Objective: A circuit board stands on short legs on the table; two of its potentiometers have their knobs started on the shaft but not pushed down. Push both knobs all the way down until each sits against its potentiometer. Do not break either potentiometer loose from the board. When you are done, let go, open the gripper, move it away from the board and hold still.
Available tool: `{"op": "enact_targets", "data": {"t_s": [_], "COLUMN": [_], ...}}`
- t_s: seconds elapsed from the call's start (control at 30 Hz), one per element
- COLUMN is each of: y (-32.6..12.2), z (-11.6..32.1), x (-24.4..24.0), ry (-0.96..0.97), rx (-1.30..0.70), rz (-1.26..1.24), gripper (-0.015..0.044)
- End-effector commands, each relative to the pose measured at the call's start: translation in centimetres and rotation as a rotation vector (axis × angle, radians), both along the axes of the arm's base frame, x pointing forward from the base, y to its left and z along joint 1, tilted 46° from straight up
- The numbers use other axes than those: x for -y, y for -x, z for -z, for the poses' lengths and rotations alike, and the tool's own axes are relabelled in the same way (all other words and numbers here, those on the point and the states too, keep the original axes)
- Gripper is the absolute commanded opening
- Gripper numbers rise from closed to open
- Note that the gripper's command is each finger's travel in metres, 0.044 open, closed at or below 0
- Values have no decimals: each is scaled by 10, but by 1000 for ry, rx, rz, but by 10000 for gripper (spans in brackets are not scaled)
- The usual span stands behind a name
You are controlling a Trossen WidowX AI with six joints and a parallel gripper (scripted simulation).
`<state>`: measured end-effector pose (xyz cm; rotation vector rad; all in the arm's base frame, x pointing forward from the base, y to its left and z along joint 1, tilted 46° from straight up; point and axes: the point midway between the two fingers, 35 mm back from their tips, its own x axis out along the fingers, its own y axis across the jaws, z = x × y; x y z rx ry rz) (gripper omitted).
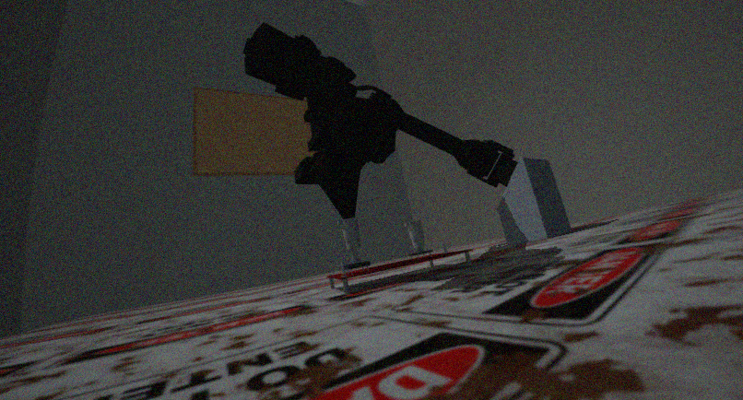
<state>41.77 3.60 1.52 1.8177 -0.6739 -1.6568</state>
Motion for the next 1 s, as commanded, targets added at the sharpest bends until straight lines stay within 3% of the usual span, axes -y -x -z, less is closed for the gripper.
{"op": "enact_targets", "data": {"t_s": [0.0,0.97], "y": [0,-1], "z": [-1,4], "x": [0,6], "ry": [5,5], "rx": [-1,-1], "rz": [-3,-3], "gripper": [0,0]}}
